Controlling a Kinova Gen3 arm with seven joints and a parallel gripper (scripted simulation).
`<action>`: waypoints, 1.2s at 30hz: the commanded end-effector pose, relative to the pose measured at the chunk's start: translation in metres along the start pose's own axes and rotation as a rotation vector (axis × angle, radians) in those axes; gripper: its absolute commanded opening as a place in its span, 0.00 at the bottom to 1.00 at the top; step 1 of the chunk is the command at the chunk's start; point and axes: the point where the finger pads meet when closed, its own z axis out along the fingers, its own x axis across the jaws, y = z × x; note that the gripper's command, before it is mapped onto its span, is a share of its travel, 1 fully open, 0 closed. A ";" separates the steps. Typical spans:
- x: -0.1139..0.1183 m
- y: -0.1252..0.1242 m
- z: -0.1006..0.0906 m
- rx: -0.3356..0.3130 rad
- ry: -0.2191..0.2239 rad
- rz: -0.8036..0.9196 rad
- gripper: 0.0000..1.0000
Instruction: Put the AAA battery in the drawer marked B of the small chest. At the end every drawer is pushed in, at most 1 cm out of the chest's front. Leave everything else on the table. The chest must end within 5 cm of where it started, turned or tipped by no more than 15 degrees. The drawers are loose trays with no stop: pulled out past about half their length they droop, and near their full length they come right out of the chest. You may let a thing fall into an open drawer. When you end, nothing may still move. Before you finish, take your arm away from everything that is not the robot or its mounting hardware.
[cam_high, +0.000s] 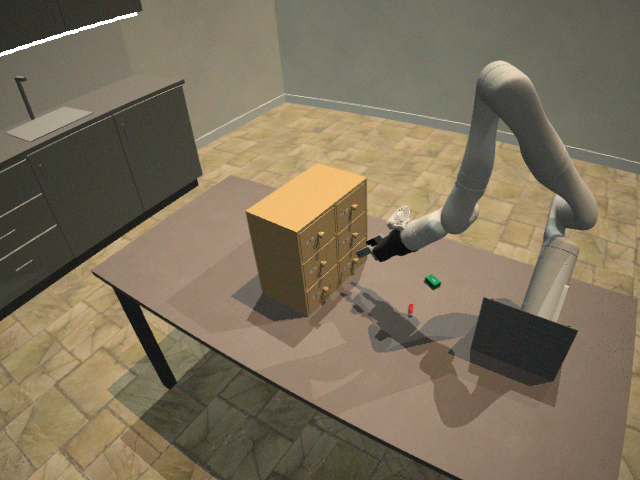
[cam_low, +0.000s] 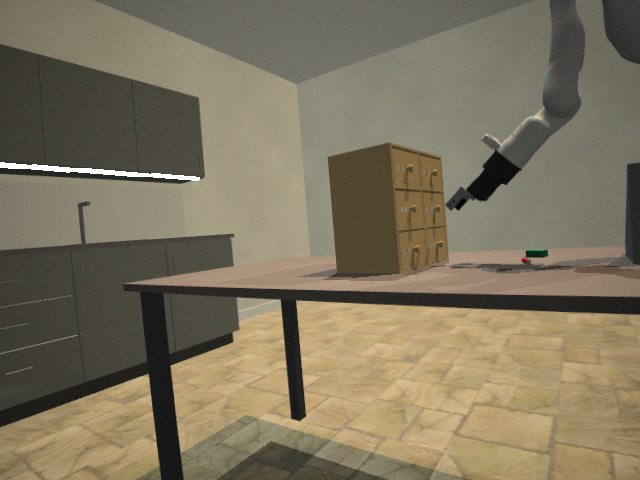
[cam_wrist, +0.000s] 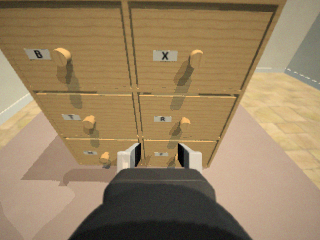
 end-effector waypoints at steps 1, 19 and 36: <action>-0.001 -0.005 -0.002 -0.004 0.001 0.006 1.00; 0.000 -0.006 -0.011 -0.069 0.001 0.008 1.00; 0.000 -0.008 -0.020 -0.137 0.001 0.009 1.00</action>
